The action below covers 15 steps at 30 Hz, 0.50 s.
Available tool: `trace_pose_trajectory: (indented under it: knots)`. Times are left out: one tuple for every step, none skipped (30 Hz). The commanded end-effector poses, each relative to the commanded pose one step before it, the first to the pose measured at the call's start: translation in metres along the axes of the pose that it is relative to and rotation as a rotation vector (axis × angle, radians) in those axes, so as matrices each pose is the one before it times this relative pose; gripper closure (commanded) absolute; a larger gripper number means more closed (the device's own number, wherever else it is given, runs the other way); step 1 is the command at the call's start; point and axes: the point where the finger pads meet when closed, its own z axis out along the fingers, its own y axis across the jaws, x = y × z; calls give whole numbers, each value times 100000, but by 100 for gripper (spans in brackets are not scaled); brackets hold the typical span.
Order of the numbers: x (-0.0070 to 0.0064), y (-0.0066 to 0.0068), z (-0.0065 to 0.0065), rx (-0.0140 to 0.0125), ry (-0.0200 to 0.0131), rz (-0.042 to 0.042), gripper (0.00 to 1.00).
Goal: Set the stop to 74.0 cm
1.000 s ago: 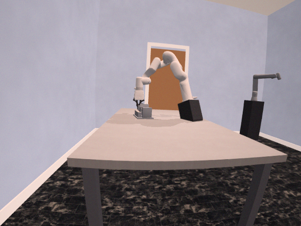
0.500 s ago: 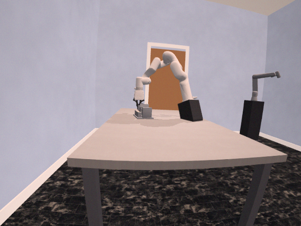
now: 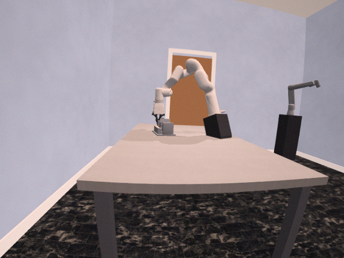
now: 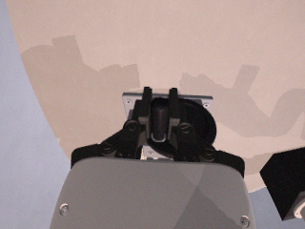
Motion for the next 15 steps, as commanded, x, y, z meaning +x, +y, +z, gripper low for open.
trace_pose_trajectory:
  knots:
    - [15,-65,40,-28,94,-33,94]
    - [0,-32,37,0,0,0,94]
    - [0,-35,42,0,0,0,94]
    - [0,-38,46,-1,1,0,94]
    - [0,-42,51,-2,1,0,94]
    - [0,-45,56,-2,2,0,94]
    - [0,-42,67,2,-2,1,94]
    - [0,-44,73,2,-2,0,94]
    - [0,-47,79,1,-1,0,94]
    - [0,-50,86,0,0,0,94]
    - [0,-53,92,-2,2,0,94]
    - [0,-54,100,-2,2,-1,94]
    - [1,-45,116,3,-2,1,94]
    - [0,0,0,0,0,0,94]
    - [0,0,0,0,0,0,94]
